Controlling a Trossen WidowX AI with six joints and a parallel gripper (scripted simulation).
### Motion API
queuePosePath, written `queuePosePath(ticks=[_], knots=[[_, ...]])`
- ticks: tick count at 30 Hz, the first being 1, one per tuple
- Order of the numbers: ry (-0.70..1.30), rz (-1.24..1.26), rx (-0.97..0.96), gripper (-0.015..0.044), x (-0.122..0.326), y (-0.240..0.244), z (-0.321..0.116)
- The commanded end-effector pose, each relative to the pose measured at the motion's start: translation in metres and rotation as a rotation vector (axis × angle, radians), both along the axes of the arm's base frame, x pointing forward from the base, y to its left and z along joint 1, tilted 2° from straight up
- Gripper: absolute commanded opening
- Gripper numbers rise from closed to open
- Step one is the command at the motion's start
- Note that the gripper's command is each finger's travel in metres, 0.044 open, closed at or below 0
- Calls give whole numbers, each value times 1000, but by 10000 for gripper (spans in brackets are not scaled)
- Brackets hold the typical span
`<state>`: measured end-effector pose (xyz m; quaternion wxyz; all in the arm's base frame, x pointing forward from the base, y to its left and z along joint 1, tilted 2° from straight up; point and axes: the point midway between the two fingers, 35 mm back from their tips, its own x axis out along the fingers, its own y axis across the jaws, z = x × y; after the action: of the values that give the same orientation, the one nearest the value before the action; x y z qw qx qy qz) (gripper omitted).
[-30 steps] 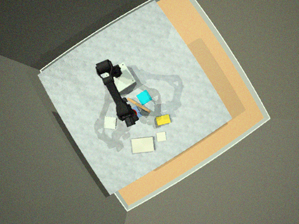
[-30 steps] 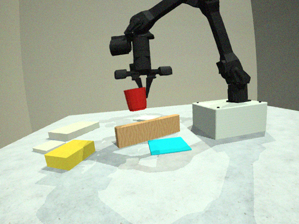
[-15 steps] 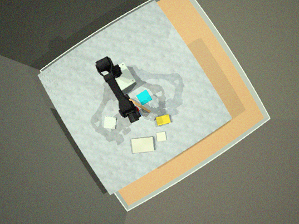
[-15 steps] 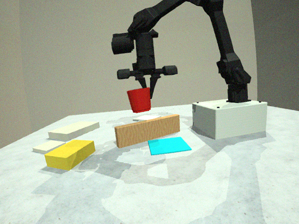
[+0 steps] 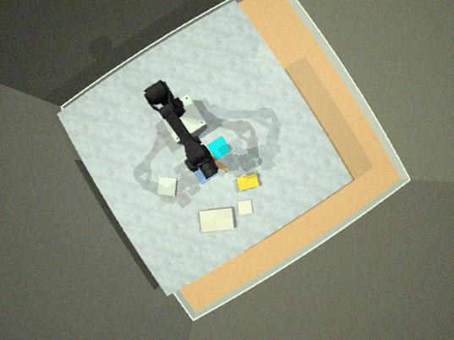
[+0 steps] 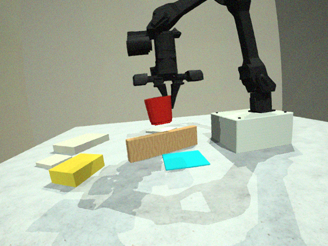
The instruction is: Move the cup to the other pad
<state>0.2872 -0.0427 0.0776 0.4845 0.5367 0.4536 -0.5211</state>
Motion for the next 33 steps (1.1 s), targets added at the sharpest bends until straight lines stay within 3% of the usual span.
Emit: queuePosePath(ticks=[1, 33], knots=[[-7, -4, -3, 0, -3, 7, 1], [-5, -4, 2, 0, -24, 70, 2]])
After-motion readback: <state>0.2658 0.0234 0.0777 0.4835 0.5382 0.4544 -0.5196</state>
